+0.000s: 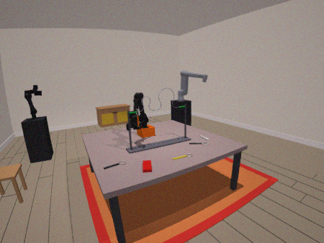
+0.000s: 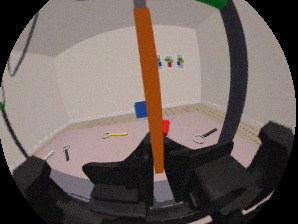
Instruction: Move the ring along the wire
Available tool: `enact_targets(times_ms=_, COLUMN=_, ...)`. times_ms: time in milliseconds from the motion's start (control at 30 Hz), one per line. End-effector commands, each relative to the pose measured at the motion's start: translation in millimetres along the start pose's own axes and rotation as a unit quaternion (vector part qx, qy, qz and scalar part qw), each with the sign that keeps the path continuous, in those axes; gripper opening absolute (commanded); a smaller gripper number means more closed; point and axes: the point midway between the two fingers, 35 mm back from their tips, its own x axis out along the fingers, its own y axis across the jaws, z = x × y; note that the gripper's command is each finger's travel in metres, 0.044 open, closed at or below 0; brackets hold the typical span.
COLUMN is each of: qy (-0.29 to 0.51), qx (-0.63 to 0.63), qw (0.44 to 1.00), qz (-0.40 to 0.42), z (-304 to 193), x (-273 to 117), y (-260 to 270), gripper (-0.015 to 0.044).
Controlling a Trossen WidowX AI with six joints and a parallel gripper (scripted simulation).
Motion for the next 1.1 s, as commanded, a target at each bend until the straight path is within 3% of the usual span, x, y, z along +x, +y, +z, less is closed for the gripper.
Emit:
enact_targets(times_ms=0, qy=-0.003, qx=0.003, qw=1.000, qz=-0.002, z=2, x=0, y=4, gripper=-0.0150)
enact_targets(times_ms=533, qy=-0.004, qx=0.066, qw=0.998, qz=0.004, z=3, x=0, y=36, gripper=-0.0150)
enact_targets(times_ms=1067, qy=-0.002, qx=0.206, qw=0.978, qz=0.017, z=16, x=-1, y=86, gripper=-0.0150)
